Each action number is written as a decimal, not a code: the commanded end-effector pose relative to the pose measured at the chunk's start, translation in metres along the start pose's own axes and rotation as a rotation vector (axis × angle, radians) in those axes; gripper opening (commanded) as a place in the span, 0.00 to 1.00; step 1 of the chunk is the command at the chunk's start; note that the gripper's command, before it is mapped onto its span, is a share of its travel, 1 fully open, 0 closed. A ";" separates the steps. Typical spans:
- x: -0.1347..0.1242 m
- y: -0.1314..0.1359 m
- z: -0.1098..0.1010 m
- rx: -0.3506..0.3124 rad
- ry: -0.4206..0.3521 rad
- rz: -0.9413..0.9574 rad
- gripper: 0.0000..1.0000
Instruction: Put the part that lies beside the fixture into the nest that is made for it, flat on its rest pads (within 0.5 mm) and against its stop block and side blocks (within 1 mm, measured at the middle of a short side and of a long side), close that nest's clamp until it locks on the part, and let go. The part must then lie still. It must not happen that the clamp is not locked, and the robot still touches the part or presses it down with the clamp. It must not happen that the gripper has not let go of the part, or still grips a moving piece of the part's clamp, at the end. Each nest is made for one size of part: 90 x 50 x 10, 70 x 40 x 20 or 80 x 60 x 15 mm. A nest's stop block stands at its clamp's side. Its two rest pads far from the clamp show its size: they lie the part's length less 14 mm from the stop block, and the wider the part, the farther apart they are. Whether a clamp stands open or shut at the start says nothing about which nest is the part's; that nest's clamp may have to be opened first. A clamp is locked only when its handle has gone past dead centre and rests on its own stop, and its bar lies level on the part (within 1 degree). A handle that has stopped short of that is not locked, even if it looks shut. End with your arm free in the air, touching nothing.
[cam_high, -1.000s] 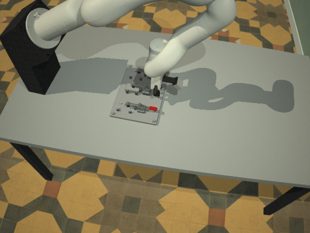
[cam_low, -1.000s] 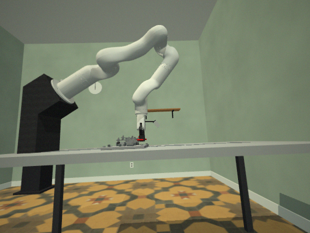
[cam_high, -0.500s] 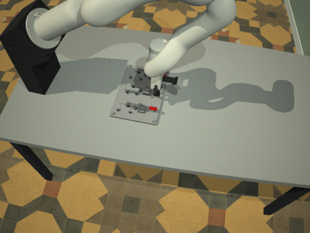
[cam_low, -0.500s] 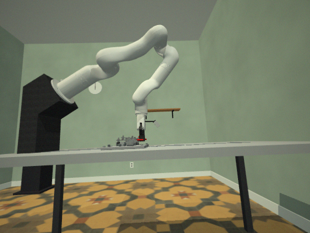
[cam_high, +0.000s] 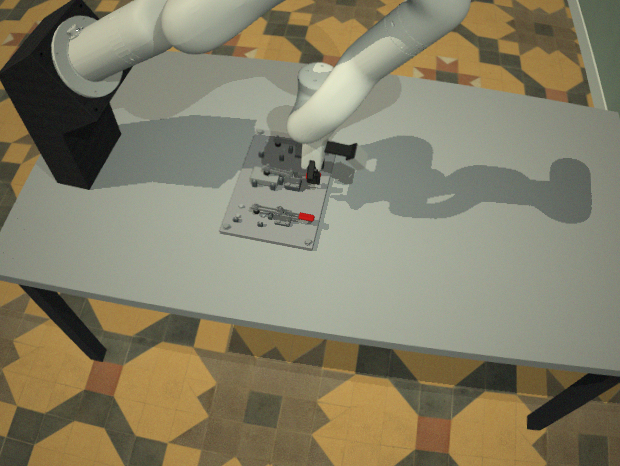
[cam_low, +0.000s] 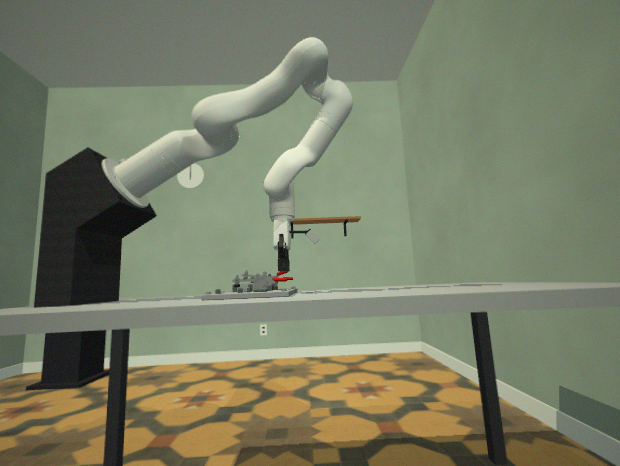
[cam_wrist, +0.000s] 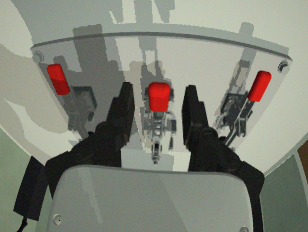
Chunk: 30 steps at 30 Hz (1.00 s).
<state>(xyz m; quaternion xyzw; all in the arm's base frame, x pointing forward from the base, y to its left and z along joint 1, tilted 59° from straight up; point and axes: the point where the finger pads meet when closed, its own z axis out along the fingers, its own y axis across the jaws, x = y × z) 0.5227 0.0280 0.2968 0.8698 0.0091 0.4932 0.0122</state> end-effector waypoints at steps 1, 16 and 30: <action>0.000 0.000 -0.014 0.000 0.000 0.000 0.47; 0.000 0.000 -0.023 0.000 0.000 0.000 0.47; 0.000 0.000 -0.023 0.000 0.000 0.000 0.00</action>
